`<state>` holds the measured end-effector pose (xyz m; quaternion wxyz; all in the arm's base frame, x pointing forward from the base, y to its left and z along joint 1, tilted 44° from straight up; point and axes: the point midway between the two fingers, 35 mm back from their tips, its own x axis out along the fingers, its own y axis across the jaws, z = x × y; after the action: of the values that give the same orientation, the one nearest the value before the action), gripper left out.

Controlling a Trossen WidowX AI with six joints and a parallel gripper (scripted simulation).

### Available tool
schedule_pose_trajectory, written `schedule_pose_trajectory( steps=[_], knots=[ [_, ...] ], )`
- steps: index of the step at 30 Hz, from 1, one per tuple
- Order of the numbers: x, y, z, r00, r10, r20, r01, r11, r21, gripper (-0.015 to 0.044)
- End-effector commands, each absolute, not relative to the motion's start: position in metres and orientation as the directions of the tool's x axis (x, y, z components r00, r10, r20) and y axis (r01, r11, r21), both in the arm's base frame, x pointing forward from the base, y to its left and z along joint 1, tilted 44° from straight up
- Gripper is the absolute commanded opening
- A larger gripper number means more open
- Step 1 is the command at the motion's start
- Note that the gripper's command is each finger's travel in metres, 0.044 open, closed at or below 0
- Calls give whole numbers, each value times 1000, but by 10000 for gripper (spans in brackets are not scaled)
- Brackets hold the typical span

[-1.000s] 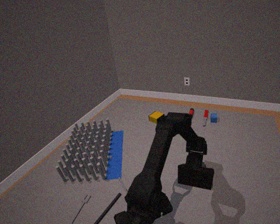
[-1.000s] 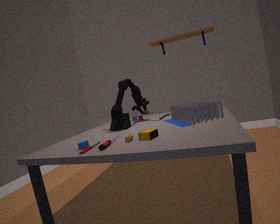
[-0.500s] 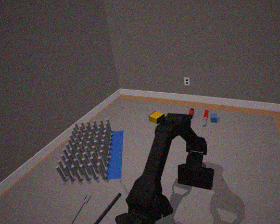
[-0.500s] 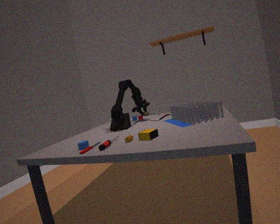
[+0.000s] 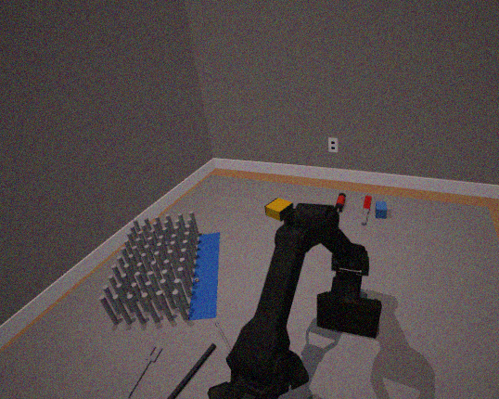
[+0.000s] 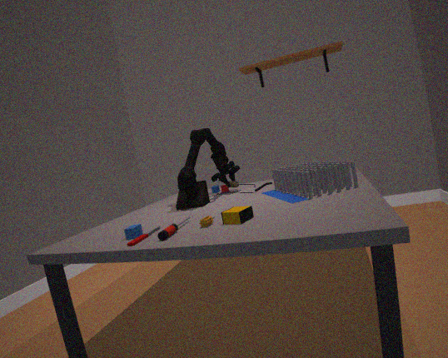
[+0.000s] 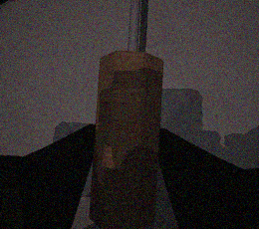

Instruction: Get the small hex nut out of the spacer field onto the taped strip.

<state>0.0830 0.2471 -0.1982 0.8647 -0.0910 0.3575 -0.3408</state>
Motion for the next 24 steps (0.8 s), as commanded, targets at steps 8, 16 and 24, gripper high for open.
schedule_pose_trajectory(
  steps=[8,16,24],
  knots=[
    [85,239,-204,517,-653,-554,529,752,-393,0],
    [86,233,-209,517,-654,-552,531,751,-393,0],
    [86,227,-213,516,-656,-551,532,750,-393,0]
  ],
)
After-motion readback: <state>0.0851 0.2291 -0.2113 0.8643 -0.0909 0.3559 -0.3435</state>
